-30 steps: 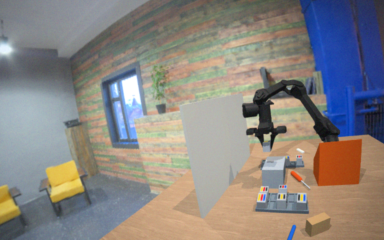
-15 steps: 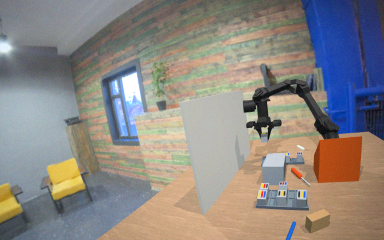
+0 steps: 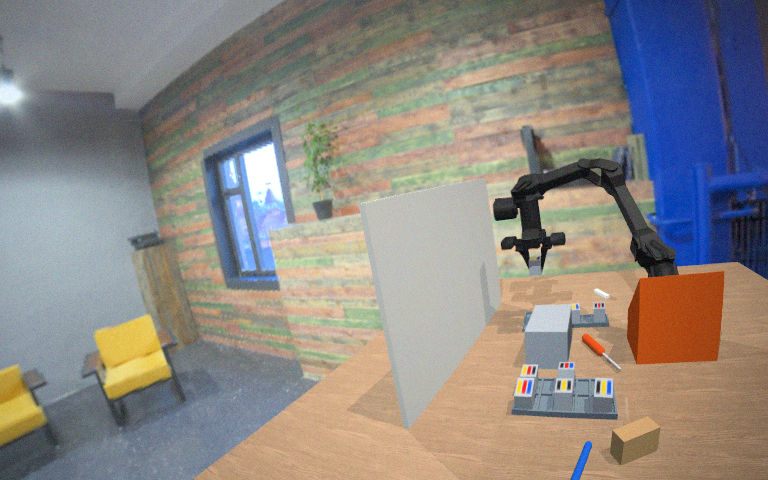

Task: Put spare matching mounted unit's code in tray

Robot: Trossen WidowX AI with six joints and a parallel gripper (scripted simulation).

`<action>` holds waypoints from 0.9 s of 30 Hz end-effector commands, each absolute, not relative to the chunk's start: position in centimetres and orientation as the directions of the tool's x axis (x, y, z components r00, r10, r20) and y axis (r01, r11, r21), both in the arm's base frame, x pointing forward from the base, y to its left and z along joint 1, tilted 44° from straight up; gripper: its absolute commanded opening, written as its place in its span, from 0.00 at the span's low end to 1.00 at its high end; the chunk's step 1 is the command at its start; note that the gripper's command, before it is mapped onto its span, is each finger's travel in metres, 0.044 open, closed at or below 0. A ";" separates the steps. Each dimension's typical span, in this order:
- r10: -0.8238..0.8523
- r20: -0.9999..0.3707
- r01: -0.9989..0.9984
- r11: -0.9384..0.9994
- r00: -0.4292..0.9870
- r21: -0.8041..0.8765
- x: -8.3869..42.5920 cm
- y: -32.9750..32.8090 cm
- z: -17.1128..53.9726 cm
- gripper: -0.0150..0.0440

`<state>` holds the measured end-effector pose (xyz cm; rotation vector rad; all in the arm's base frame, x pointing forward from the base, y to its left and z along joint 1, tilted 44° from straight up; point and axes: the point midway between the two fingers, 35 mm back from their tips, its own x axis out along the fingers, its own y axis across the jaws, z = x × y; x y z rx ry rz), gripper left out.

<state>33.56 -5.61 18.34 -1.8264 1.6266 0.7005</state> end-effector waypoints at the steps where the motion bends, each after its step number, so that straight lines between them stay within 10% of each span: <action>1: -0.686 -0.718 -0.993 -0.089 0.119 -0.079 33.7 -5.8 18.4 0.25; 27: -0.683 -0.721 -0.993 -0.088 0.118 -0.079 34.5 -7.5 16.4 0.25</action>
